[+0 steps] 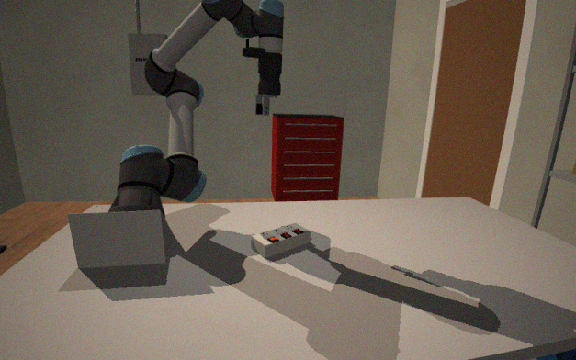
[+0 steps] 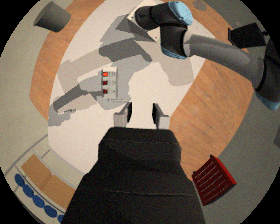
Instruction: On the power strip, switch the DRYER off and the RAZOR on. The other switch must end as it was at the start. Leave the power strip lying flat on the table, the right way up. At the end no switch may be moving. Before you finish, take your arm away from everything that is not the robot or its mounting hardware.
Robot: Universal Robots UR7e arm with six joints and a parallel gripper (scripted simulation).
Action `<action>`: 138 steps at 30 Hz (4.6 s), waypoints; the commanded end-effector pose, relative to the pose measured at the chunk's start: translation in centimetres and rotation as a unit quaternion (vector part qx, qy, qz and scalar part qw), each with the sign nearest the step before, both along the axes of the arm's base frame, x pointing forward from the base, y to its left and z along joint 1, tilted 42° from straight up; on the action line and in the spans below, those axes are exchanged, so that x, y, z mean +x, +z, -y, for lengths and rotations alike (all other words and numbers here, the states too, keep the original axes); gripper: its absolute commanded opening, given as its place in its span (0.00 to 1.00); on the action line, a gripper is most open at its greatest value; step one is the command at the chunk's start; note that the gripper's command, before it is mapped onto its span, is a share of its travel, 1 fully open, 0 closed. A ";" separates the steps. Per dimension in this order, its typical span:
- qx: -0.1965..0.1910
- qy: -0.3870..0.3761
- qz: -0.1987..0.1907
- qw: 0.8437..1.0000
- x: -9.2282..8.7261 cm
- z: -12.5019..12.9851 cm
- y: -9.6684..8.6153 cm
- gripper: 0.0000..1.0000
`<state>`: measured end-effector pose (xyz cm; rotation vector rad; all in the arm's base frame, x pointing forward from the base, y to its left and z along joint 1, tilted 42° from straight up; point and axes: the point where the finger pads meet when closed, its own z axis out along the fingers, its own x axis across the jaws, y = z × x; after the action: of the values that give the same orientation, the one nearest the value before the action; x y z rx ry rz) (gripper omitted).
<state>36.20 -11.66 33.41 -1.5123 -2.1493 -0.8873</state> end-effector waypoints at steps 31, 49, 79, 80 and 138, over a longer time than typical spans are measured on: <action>-0.001 -0.004 -0.003 1.000 0.1 0.2 -0.3 0.00; -0.016 -0.105 -0.079 0.991 2.3 2.5 -6.6 0.00; -0.032 -0.386 -0.253 0.887 6.4 4.3 -23.5 0.00; -0.032 -0.386 -0.253 0.887 6.4 4.3 -23.5 0.00; -0.002 -0.630 -0.368 0.684 7.4 1.3 -36.7 0.00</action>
<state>43.53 -12.90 -3.29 -2.6799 -0.3266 -0.3663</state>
